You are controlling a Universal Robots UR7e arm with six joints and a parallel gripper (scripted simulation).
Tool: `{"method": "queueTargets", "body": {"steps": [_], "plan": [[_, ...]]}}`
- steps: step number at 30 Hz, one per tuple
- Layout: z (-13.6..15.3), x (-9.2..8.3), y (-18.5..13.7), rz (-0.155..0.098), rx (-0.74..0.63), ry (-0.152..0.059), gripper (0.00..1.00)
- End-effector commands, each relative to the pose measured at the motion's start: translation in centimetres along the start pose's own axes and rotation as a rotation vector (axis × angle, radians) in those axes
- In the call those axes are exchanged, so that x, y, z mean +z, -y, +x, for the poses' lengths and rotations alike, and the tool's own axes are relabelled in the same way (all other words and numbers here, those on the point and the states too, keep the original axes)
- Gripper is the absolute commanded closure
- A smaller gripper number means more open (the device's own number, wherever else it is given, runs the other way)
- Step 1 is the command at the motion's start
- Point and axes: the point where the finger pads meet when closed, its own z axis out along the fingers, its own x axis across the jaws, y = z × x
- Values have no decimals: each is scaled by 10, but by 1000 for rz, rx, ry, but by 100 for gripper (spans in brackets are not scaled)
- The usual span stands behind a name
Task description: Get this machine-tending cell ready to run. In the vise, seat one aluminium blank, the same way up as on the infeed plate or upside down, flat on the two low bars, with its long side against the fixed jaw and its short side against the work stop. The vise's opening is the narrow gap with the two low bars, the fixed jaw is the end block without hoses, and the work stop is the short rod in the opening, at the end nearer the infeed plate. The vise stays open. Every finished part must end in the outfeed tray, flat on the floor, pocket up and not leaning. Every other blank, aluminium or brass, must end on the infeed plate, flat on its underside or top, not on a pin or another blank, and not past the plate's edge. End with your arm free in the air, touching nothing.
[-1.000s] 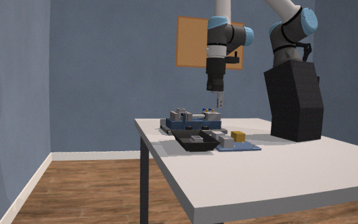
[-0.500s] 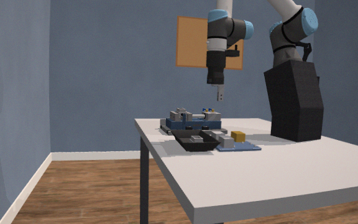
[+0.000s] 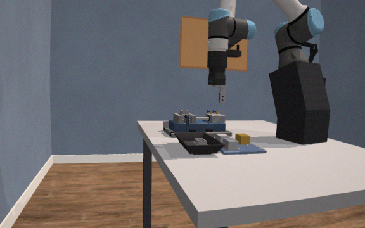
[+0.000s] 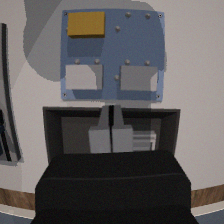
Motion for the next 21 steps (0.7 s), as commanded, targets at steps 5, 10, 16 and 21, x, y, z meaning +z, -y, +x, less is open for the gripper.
{"method": "queueTargets", "body": {"steps": [5,10,16,21], "plan": [[-3,2,-77,-3,1,0,100],[-5,1,-107,-3,1,0,100],[-10,-1,-144,-3,1,0,100],[-11,-2,-150,-3,1,0,100]]}}
